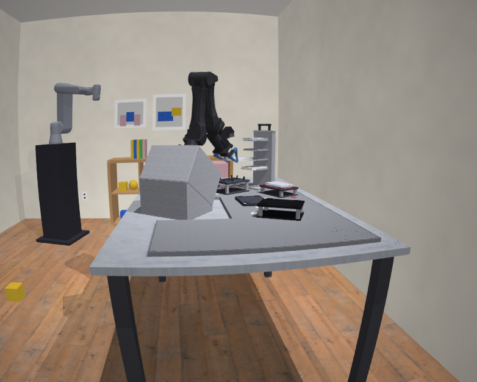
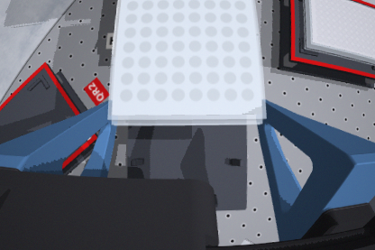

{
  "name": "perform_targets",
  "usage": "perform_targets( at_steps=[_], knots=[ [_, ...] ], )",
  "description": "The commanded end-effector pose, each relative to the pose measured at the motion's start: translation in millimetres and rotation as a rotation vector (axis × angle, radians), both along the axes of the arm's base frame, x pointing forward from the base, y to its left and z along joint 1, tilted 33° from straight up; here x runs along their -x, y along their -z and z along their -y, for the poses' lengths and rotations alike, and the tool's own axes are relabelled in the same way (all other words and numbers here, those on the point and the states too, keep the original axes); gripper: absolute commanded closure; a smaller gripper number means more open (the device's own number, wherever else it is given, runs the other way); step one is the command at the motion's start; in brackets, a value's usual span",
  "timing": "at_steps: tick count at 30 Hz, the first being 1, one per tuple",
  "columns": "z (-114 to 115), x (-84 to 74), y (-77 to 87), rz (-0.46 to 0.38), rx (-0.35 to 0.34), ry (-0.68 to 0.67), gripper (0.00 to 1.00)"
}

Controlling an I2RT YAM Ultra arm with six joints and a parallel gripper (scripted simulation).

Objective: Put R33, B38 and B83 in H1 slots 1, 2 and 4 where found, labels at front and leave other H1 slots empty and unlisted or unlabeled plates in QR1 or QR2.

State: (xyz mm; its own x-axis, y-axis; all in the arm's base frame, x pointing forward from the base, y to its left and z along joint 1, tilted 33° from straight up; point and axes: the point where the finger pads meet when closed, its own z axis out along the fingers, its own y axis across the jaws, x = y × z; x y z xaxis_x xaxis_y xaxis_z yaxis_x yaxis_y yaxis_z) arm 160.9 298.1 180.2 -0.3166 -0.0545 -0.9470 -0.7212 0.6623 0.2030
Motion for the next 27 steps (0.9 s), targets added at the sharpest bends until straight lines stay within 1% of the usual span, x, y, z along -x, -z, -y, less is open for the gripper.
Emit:
perform_targets(
  at_steps=[1, 6, 14, 15, 27],
  knots=[
    [6, 3.6, -5.0, 0.009, -0.032, 0.010, 0.14],
    [10, 8.1, 1.2, 0.005, -0.021, 0.010, 0.14],
    [14, 13.0, 4.9, 0.006, -0.022, 0.010, 0.14],
    [9, 9.8, -18.0, 0.022, -0.075, 0.015, 0.14],
    [9, 9.7, -18.2, 0.022, -0.076, 0.015, 0.14]
  ],
)
